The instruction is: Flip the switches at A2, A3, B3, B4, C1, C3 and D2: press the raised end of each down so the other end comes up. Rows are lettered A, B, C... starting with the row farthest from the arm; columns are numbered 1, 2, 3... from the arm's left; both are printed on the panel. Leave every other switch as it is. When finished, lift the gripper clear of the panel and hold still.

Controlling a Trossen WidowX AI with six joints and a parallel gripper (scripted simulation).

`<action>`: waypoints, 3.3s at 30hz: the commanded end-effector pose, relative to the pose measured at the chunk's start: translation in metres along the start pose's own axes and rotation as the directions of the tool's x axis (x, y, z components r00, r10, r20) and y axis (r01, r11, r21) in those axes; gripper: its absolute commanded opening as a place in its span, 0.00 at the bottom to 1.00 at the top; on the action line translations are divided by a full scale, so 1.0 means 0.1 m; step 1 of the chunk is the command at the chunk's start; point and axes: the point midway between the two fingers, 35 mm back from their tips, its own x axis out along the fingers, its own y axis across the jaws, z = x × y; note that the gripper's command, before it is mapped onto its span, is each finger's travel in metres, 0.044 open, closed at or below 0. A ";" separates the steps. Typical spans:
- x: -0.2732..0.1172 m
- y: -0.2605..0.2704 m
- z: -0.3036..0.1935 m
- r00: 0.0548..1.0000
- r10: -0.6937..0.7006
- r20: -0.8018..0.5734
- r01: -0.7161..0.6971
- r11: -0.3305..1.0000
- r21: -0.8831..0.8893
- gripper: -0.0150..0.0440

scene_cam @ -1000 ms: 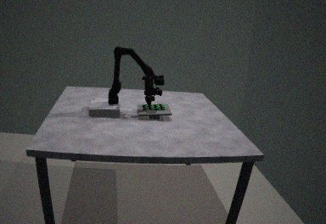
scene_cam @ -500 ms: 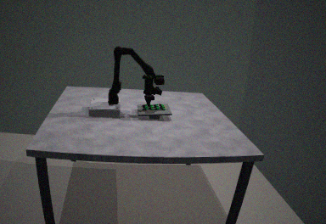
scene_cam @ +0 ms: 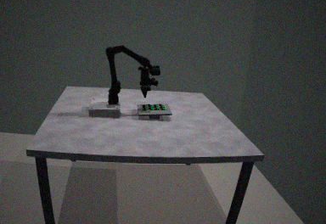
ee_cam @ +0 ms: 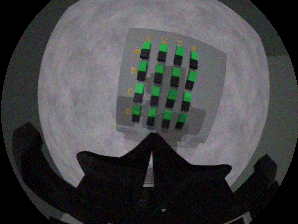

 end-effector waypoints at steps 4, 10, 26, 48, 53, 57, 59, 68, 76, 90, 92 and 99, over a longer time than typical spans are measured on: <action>0.08 0.05 -0.10 1.000 -0.001 0.003 0.001 1.000 0.009 0.25; 0.36 0.05 -0.11 1.000 -0.001 0.023 0.001 1.000 0.010 0.25; 0.54 0.05 -0.11 1.000 -0.002 0.023 0.001 1.000 0.009 0.25; 0.60 0.05 -0.11 1.000 -0.002 0.023 0.001 1.000 0.009 0.25; 0.60 0.05 -0.11 1.000 -0.002 0.023 0.001 1.000 0.009 0.25; 0.60 0.05 -0.11 1.000 -0.002 0.023 0.001 1.000 0.009 0.25; 0.61 0.05 -0.11 1.000 -0.002 0.023 0.001 1.000 0.009 0.25; 0.62 0.05 -0.11 1.000 -0.002 0.023 0.001 1.000 0.009 0.25; 0.63 0.05 -0.11 1.000 -0.002 0.023 0.001 1.000 0.009 0.25; 0.65 0.05 -0.11 1.000 -0.002 0.023 0.001 1.000 0.009 0.25; 0.65 0.05 -0.11 1.000 -0.002 0.023 0.001 1.000 0.009 0.25; 0.42 0.05 -0.09 1.000 0.000 0.012 0.000 1.000 0.012 0.25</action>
